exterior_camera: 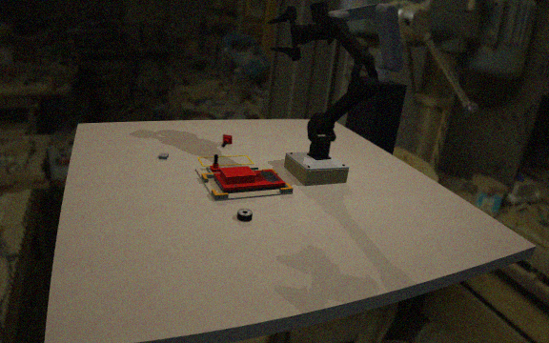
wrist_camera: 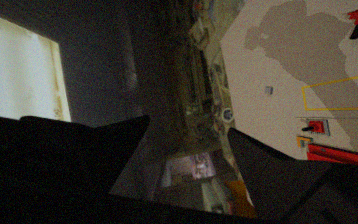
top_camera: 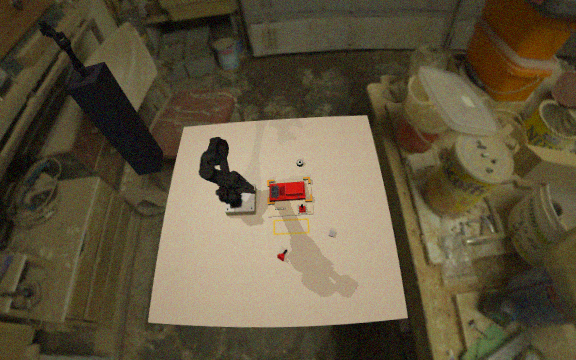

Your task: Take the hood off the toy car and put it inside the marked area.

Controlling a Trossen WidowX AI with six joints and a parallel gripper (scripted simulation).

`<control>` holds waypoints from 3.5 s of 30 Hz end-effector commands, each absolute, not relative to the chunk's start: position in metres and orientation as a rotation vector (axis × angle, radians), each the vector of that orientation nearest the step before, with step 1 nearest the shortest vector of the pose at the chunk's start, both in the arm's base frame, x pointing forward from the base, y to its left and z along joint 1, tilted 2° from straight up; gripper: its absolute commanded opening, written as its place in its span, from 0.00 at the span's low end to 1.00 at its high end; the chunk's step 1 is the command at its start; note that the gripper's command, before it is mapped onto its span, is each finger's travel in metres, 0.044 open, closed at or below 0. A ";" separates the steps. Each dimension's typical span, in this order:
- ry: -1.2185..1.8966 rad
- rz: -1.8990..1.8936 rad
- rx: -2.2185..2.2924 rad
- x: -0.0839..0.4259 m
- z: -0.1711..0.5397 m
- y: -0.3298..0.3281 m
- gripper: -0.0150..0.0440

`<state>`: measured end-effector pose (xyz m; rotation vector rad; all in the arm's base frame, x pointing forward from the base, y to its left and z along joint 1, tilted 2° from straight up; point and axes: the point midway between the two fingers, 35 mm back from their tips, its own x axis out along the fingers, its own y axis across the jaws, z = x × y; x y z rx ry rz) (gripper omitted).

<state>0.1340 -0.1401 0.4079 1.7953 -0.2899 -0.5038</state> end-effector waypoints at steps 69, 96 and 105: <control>1.548 -0.096 0.043 0.334 0.079 0.042 1.00; 1.548 -0.096 0.043 0.335 0.058 0.042 1.00; 1.548 -0.096 0.043 0.335 0.051 0.041 1.00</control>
